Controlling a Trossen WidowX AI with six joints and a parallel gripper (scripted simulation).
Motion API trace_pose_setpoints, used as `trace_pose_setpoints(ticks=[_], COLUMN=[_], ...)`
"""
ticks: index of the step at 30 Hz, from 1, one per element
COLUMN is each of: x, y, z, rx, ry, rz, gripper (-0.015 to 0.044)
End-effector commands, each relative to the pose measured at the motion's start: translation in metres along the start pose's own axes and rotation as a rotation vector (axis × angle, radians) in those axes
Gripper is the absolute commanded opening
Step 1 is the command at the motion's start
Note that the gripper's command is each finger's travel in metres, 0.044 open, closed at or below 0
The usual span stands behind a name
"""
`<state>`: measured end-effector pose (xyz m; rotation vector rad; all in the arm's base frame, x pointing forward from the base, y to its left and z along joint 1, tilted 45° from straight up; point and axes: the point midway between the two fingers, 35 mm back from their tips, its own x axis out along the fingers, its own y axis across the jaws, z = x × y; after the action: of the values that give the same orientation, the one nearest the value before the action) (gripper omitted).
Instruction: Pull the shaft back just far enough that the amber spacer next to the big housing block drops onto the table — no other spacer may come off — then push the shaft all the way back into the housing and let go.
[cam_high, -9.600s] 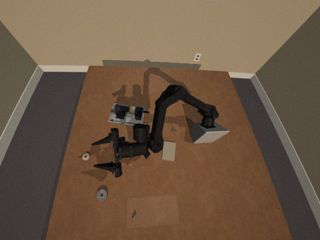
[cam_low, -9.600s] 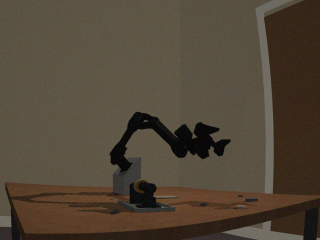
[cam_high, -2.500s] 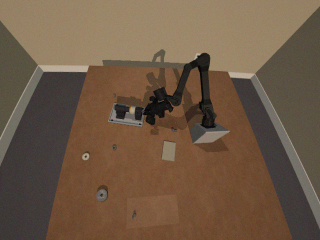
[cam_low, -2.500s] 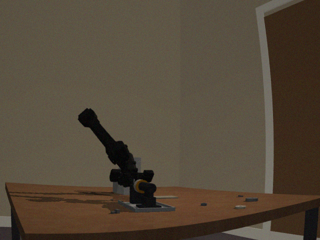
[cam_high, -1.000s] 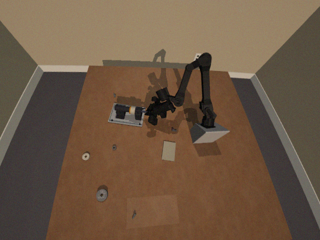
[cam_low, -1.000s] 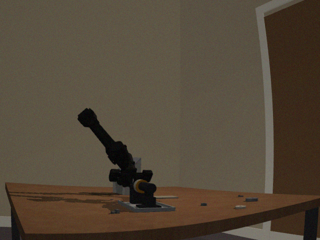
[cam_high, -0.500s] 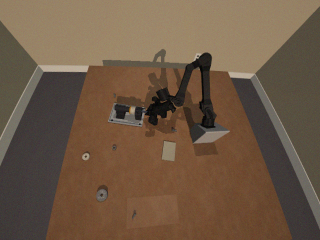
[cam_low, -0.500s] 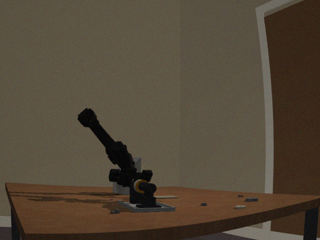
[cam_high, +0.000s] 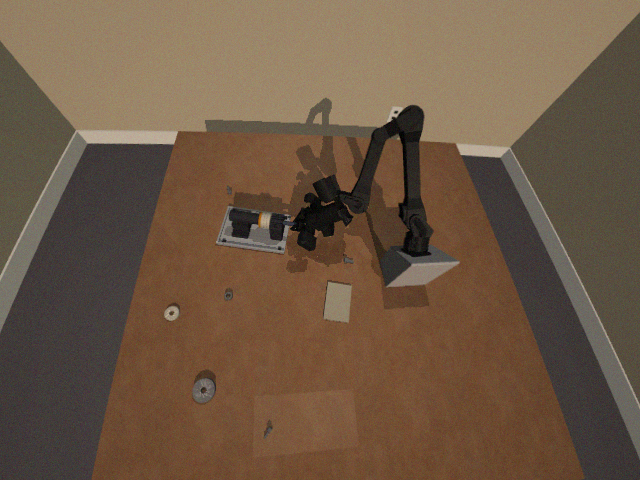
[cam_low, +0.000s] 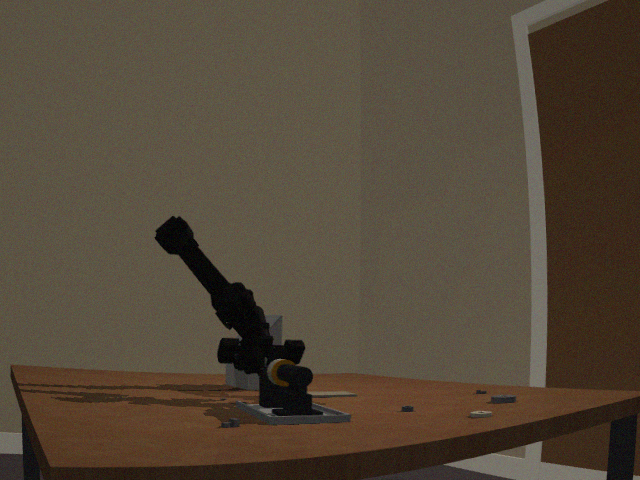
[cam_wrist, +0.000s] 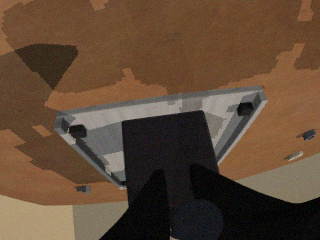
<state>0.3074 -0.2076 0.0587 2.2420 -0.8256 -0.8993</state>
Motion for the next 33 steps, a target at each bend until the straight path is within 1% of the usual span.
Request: trace_pose_setpoints(ticks=[1,33], x=[-0.0015,-0.0042], y=[0.0003,0.0003], z=[0.0012,0.0039], rx=[-0.003,-0.003], ry=[-0.001,-0.001], rz=[0.002,0.001], gripper=[0.0,0.0])
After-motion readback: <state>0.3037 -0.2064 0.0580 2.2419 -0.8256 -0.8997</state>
